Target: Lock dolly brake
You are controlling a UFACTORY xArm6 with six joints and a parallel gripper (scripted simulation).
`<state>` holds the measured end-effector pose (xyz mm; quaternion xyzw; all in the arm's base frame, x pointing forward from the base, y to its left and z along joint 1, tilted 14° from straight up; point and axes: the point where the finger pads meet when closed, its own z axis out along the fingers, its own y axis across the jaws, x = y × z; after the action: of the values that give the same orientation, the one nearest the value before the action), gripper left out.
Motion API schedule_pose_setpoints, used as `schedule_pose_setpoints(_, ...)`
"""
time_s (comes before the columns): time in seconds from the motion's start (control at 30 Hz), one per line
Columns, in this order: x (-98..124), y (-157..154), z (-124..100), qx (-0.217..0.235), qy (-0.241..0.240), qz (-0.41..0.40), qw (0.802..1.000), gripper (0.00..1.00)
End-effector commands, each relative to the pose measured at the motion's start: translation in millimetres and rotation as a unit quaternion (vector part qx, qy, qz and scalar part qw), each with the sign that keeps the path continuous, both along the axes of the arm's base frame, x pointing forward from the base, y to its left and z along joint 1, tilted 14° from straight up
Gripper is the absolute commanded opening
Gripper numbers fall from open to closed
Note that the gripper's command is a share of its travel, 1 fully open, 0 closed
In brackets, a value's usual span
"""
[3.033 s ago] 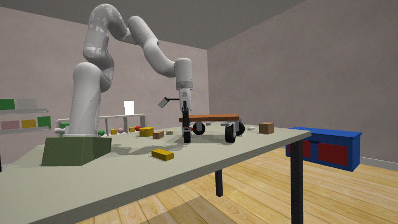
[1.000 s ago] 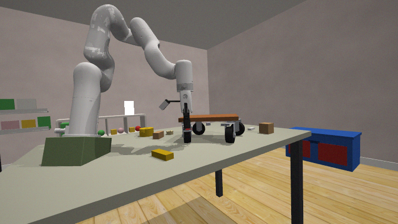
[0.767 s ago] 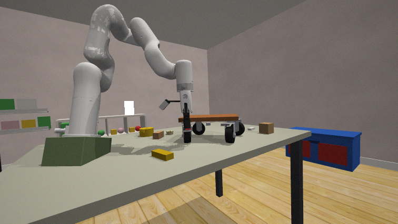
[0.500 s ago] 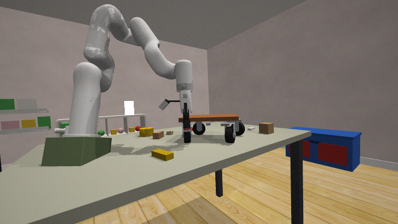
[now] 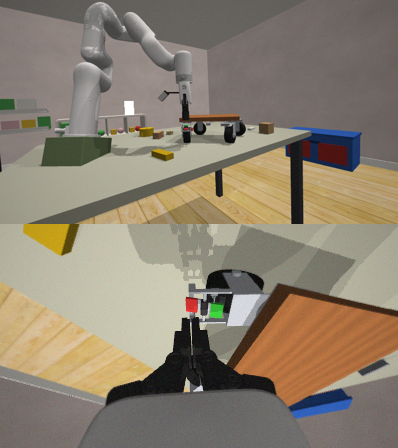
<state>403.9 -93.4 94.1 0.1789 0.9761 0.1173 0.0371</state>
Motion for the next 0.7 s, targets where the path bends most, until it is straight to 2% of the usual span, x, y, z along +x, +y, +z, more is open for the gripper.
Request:
schedule_pose_setpoints(0.0,-2.6,-6.9,31.5,0.000,-0.002,0.000,1.000,0.00)
schedule_pose_setpoints(0.23,-3.7,-8.9,40.5,0.000,-0.002,0.000,1.000,0.00)
schedule_pose_setpoints(0.67,-3.8,-9.0,41.2,0.000,-0.002,0.000,1.000,0.00)
